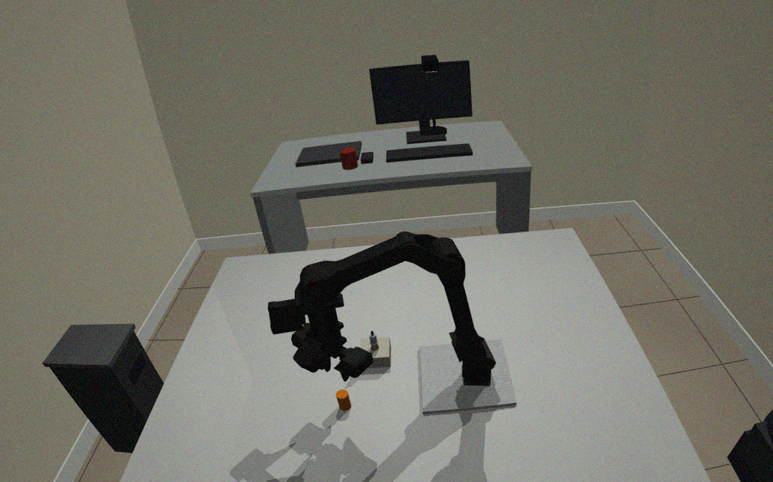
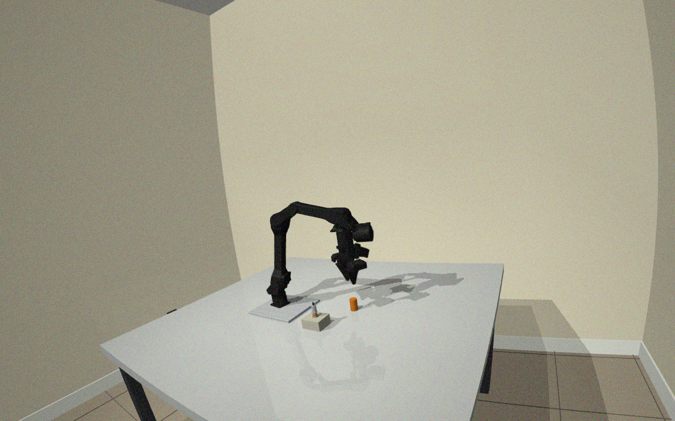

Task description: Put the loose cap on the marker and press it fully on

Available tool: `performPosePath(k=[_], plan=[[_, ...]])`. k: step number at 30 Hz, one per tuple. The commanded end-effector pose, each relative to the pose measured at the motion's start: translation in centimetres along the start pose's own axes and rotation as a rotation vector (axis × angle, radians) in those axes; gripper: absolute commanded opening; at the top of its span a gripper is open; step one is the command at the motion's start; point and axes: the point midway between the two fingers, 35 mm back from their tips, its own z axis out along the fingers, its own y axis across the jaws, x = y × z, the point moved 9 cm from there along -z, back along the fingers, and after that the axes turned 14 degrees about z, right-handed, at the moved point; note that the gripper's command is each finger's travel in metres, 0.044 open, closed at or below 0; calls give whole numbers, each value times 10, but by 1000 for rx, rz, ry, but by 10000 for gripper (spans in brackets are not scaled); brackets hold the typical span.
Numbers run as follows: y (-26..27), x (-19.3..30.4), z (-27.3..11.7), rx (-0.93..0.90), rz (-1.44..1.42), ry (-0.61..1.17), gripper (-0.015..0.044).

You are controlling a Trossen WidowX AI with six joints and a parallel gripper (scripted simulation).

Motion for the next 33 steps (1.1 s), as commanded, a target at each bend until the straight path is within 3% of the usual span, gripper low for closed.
performPosePath(k=[1,7,33], plan=[[-1,1,3,1,-30,21,245],[-1,1,36,1,-30,21,245],[-3,-1,75,1,-30,21,245]])
